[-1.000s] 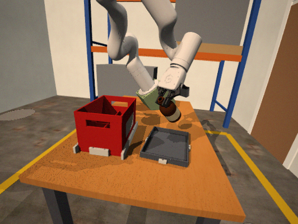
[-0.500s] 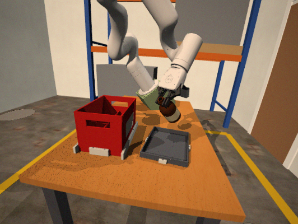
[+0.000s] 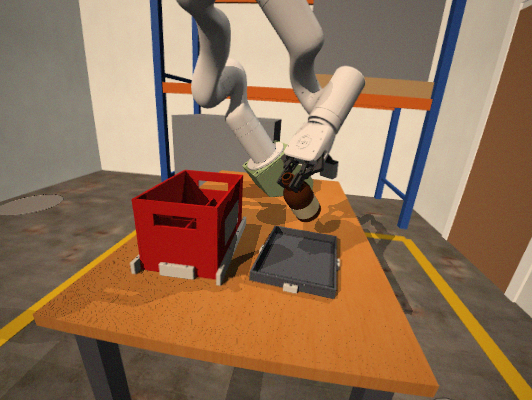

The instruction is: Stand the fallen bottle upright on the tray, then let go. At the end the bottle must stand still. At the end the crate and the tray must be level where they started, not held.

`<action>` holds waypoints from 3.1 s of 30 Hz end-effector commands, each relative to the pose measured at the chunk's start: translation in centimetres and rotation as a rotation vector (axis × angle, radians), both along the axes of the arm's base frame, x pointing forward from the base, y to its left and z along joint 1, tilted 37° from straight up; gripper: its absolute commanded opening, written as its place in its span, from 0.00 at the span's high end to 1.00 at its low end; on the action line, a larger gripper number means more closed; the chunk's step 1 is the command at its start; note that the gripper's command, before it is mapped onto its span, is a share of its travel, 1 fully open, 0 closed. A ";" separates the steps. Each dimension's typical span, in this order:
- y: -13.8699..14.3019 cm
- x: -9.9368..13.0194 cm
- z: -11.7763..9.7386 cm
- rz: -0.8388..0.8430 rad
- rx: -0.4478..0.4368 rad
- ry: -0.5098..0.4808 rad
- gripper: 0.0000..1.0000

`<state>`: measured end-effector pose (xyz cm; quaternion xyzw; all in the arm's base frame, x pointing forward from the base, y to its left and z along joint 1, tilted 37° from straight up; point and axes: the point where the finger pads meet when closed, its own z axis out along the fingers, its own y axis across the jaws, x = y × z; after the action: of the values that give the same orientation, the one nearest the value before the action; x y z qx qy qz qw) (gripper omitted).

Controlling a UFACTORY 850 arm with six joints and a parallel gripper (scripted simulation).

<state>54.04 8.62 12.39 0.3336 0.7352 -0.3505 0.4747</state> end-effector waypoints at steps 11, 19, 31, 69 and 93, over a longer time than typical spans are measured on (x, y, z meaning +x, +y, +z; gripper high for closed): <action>0.2 0.0 0.1 0.015 -0.049 -0.036 1.00; 0.2 0.0 0.1 0.017 -0.054 -0.040 1.00; 0.2 0.0 0.1 0.017 -0.054 -0.040 1.00; 0.3 -0.1 0.0 0.048 -0.187 -0.126 1.00; 0.3 -0.1 0.0 0.052 -0.198 -0.133 1.00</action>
<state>53.94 8.85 12.34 0.2883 0.6724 -0.3867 0.5614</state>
